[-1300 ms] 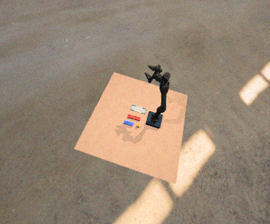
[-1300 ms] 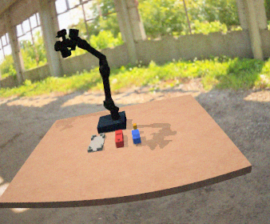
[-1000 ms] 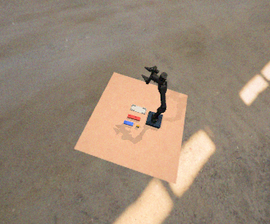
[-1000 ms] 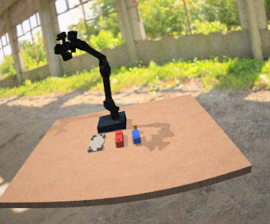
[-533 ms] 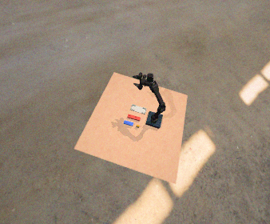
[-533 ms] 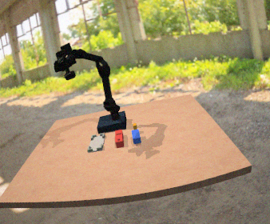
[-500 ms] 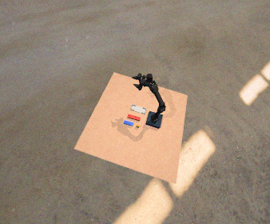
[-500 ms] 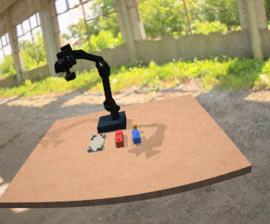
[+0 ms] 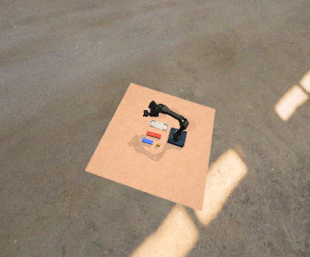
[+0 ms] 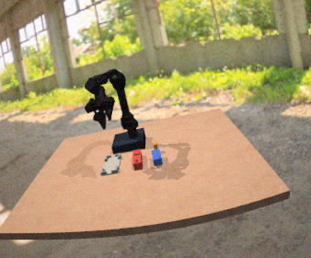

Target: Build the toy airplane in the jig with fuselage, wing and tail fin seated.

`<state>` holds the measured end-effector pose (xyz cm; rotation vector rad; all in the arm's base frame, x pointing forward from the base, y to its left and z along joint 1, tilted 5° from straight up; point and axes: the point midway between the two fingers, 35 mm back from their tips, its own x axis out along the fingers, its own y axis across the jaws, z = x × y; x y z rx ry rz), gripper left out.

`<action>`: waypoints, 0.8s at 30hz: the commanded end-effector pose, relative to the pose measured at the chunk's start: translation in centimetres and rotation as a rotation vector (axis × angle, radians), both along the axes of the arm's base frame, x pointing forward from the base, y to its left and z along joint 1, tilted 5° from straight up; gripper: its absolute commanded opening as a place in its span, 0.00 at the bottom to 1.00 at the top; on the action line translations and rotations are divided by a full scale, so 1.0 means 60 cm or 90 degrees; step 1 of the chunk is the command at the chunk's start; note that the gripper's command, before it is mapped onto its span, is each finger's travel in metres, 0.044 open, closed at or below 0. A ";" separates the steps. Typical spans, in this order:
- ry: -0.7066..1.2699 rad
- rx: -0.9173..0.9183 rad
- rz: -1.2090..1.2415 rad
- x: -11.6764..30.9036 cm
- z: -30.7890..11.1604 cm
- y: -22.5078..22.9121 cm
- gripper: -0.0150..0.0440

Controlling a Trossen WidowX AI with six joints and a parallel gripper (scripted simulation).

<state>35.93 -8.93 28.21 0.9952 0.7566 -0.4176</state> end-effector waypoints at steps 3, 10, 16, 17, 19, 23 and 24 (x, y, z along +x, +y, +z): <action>0.183 -0.125 0.213 -0.044 -0.136 0.083 1.00; 0.386 -0.294 0.563 -0.142 -0.263 0.153 1.00; 0.391 -0.298 0.573 -0.145 -0.265 0.154 1.00; 0.391 -0.298 0.573 -0.145 -0.265 0.154 1.00; 0.391 -0.298 0.573 -0.145 -0.265 0.154 1.00; 0.391 -0.299 0.573 -0.142 -0.280 0.154 1.00; 0.391 -0.299 0.573 -0.140 -0.298 0.153 1.00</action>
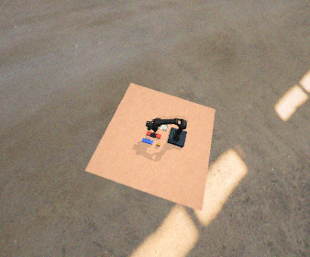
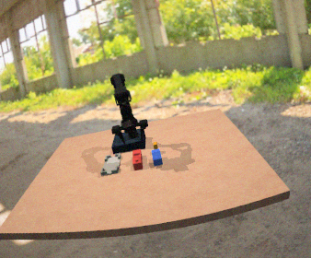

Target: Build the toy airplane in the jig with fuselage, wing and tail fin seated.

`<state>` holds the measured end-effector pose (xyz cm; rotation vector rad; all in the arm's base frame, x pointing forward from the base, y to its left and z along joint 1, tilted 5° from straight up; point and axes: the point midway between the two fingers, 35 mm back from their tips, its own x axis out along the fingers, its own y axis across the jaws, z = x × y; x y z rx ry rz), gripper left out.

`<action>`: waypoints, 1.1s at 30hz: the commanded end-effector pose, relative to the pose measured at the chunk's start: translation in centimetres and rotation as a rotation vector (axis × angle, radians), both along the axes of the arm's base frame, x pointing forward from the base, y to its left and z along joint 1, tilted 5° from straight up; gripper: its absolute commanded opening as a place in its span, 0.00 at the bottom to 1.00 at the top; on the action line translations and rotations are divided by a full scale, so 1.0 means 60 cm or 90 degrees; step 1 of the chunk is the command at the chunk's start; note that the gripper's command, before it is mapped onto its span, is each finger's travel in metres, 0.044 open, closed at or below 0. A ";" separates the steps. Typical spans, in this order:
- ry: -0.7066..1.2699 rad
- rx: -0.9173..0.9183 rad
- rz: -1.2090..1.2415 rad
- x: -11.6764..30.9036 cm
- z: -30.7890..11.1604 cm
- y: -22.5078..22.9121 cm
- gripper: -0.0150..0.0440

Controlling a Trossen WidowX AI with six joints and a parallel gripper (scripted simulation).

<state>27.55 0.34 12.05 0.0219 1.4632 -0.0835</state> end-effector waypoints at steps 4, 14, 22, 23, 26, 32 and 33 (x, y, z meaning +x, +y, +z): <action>0.010 -0.005 0.006 0.002 -0.084 -0.005 1.00; 0.010 -0.005 0.006 0.005 -0.109 -0.006 1.00; 0.010 -0.005 0.006 0.007 -0.124 -0.007 1.00; 0.010 -0.005 0.006 0.007 -0.127 -0.007 1.00; 0.010 -0.005 0.006 0.008 -0.135 -0.007 1.00; 0.010 -0.005 0.006 0.010 -0.151 -0.008 1.00; 0.010 -0.005 0.006 0.010 -0.153 -0.008 1.00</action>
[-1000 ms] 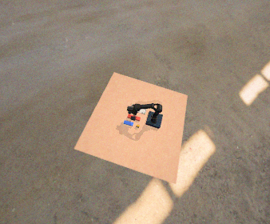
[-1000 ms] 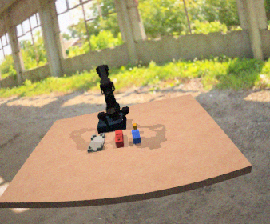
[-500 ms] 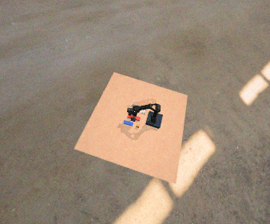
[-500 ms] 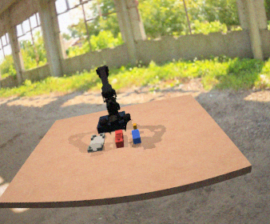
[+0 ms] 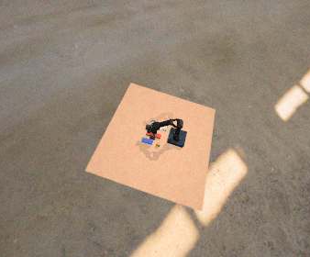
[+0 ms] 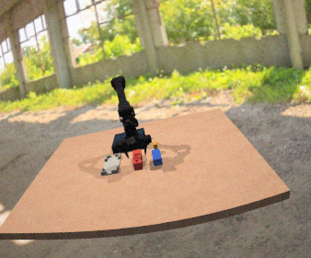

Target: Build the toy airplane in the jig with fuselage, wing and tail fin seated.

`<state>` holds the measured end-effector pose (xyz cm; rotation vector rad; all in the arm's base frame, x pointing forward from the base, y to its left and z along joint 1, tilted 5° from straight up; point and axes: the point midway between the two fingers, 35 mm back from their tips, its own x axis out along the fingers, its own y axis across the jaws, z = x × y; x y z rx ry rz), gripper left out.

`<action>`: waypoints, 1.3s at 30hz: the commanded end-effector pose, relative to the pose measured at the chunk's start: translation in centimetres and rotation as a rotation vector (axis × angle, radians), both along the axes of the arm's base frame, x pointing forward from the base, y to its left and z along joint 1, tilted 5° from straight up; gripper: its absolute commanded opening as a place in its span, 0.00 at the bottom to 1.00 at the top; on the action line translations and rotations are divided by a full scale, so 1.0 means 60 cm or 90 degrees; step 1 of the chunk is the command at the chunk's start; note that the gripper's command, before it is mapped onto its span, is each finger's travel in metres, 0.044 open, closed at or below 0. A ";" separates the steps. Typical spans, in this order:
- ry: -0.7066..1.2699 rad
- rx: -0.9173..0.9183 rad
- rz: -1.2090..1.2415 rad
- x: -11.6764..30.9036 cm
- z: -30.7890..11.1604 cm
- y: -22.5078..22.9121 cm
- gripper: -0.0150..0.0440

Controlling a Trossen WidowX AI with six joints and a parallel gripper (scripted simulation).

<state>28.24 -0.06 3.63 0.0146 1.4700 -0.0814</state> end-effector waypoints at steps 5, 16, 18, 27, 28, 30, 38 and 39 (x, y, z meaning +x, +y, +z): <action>0.006 -0.003 0.003 -0.001 -0.026 -0.002 1.00; 0.006 -0.003 0.003 0.000 -0.048 -0.004 0.96; 0.006 -0.003 0.003 0.000 -0.048 -0.004 0.87; 0.006 -0.003 0.003 0.000 -0.048 -0.004 0.53; 0.006 -0.003 0.003 0.000 -0.048 -0.004 0.52; 0.006 -0.003 0.003 0.000 -0.048 -0.004 0.50; 0.006 -0.003 0.003 0.003 -0.026 -0.002 0.25; 0.006 -0.003 0.003 0.004 -0.021 -0.002 0.25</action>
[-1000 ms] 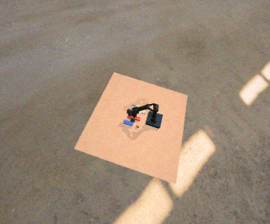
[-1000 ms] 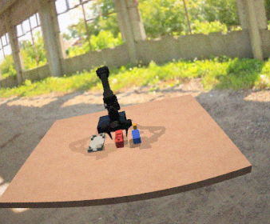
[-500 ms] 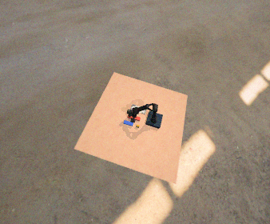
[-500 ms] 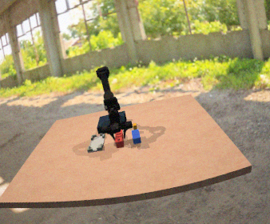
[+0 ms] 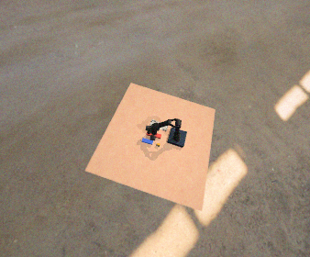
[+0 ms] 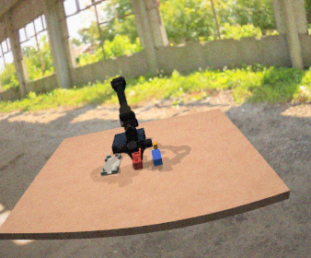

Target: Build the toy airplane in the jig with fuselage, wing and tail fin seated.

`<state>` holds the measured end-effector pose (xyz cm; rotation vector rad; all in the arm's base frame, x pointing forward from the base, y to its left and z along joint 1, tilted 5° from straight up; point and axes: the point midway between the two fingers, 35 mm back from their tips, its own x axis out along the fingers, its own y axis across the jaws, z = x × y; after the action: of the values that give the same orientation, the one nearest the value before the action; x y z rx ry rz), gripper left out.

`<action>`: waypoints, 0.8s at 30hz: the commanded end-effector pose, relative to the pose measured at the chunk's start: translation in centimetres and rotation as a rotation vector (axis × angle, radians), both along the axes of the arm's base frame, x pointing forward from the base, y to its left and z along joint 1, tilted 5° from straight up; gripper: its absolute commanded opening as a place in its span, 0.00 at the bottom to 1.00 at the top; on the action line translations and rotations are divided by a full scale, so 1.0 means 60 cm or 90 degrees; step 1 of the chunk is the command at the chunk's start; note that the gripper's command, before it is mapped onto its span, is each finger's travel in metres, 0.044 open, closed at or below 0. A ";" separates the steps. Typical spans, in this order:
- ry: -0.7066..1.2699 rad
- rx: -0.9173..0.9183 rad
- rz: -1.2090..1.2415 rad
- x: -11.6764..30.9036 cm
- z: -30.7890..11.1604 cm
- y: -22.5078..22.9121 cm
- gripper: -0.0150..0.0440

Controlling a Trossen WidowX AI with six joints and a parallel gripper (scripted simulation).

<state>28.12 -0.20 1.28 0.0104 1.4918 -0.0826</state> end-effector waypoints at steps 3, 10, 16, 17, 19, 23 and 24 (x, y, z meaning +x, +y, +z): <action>-0.008 -0.001 0.002 0.007 0.033 0.001 0.25; -0.009 -0.001 0.002 0.009 0.068 0.003 0.25; -0.009 -0.001 0.002 0.007 0.098 0.005 0.25; -0.009 -0.001 0.002 0.007 0.103 0.005 0.25; -0.009 -0.001 0.002 0.006 0.113 0.006 0.25; -0.009 -0.001 0.002 0.003 0.134 0.007 0.25; -0.009 -0.001 0.002 0.002 0.139 0.007 0.25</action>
<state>28.30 0.21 8.30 0.0055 1.4887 -0.0761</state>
